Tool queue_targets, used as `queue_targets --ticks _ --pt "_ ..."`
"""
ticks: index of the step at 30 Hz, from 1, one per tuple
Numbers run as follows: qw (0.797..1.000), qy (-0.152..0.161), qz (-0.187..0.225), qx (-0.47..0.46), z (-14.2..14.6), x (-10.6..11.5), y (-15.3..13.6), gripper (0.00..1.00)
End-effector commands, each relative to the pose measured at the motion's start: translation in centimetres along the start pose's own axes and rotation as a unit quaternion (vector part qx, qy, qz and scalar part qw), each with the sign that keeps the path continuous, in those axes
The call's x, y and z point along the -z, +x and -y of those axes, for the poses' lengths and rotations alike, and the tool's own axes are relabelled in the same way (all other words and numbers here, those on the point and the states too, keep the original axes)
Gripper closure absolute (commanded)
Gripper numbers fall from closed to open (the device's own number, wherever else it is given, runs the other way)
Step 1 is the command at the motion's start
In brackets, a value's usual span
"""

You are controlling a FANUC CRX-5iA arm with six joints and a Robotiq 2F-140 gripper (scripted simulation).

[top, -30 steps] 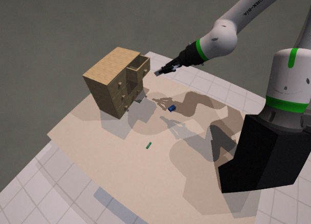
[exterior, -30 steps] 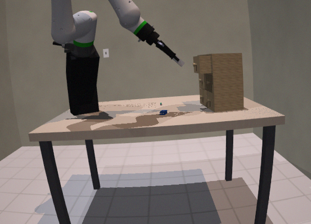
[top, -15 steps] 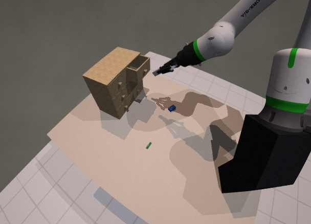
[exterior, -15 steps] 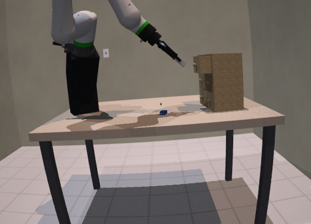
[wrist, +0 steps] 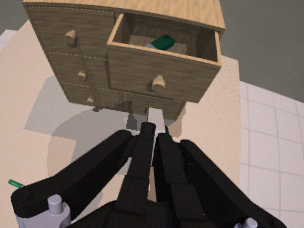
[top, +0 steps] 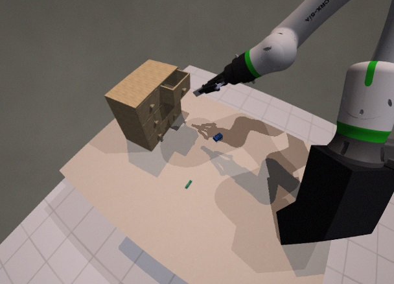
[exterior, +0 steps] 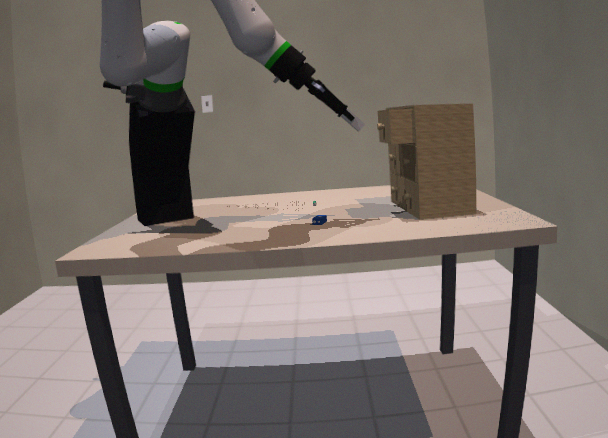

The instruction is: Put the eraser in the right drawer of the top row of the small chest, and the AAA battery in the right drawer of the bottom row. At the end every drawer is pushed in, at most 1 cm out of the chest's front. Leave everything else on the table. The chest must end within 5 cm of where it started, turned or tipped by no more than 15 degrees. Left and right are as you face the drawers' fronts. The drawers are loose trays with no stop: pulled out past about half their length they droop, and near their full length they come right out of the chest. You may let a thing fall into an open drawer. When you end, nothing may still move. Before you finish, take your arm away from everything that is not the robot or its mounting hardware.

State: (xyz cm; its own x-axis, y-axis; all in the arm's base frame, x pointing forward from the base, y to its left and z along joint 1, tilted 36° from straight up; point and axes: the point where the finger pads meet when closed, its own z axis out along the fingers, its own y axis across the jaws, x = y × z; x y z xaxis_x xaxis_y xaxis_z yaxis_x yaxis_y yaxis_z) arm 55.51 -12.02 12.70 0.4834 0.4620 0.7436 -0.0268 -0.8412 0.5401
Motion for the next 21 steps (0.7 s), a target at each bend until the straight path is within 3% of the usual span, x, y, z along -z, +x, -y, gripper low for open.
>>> queue_targets --ticks 1,21 --pt "1.000 0.000 0.000 0.000 0.01 0.00 0.02 1.00" --pt "1.000 0.000 0.000 0.000 0.01 -0.40 0.42 1.00"
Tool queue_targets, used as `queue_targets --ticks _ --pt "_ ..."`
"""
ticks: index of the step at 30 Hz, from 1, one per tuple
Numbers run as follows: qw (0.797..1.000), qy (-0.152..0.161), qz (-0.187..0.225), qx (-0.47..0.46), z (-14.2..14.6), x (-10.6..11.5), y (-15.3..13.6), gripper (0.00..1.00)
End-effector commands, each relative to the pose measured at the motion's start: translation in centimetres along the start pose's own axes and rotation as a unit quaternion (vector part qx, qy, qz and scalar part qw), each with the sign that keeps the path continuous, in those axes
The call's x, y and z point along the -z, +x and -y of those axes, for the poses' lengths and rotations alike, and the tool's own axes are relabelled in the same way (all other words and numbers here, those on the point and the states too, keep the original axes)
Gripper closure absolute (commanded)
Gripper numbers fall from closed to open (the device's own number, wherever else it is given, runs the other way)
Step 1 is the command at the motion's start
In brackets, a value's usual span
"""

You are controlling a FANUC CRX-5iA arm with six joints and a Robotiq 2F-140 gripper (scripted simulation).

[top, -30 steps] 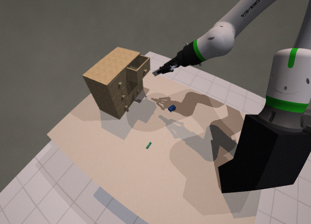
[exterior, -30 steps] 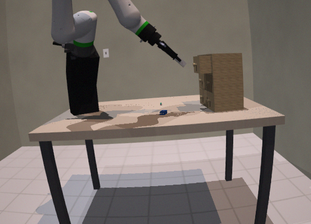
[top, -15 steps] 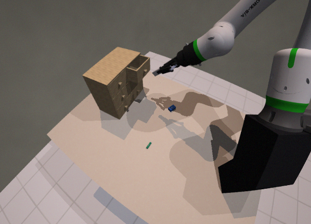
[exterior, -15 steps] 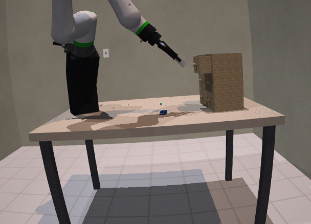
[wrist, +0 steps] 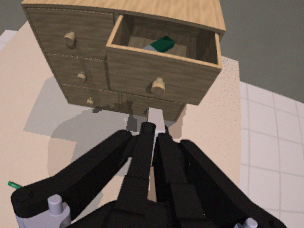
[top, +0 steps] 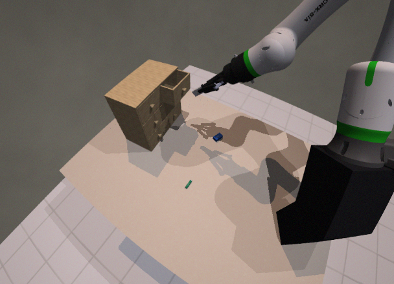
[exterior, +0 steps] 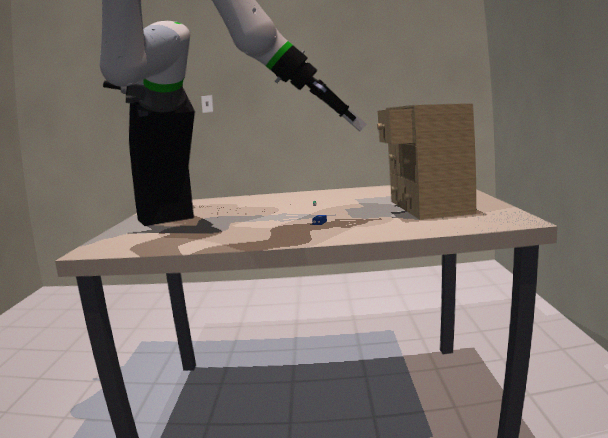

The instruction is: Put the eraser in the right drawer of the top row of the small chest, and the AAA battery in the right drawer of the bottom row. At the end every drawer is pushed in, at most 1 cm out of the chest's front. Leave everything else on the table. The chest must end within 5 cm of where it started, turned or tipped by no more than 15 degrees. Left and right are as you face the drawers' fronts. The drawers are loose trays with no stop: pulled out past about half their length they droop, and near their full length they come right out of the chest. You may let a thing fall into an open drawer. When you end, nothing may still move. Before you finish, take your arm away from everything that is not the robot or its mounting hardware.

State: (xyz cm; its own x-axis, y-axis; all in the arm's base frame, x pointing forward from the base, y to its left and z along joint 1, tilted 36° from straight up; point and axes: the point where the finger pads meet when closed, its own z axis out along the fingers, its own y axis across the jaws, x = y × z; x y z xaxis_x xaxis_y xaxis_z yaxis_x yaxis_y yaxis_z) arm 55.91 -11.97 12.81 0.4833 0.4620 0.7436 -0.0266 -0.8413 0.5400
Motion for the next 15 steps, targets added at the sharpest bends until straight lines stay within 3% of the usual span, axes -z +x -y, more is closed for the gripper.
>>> queue_targets --ticks 1,15 --pt "1.000 0.000 0.000 0.000 0.01 -0.16 0.18 1.00" --pt "1.000 0.000 0.000 0.000 0.01 -1.08 1.10 1.00"
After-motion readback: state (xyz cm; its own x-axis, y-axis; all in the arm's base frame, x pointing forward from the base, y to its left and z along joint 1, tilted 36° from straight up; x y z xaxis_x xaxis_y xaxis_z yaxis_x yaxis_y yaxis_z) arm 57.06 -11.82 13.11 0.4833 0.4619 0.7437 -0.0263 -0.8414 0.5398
